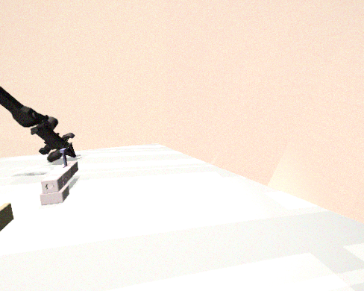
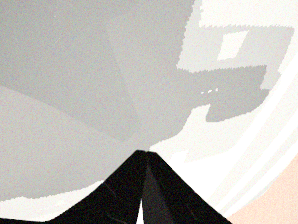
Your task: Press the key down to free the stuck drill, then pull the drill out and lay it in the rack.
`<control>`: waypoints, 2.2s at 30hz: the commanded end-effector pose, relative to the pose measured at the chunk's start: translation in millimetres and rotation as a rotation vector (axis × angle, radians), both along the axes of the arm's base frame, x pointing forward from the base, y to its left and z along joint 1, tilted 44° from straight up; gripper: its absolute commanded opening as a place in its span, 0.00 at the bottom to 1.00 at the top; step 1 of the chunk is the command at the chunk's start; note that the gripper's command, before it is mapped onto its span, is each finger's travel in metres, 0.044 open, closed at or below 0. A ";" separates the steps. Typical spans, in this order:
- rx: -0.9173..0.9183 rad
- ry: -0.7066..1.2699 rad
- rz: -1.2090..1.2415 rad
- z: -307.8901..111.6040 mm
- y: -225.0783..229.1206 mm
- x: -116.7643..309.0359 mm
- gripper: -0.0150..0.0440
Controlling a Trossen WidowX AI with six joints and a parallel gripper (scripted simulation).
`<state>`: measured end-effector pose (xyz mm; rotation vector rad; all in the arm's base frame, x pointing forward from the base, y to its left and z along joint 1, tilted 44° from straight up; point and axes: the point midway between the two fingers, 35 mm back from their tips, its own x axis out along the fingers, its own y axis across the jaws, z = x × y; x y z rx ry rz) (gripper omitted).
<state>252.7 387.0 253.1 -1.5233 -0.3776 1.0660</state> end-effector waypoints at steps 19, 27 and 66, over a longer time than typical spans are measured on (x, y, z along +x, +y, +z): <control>0.277 1.597 -1.171 -169.3 -287.9 66.7 0.25; 0.677 2.245 -1.638 -170.6 -360.3 29.0 0.25; 0.688 2.260 -1.645 -184.7 -349.4 26.1 0.25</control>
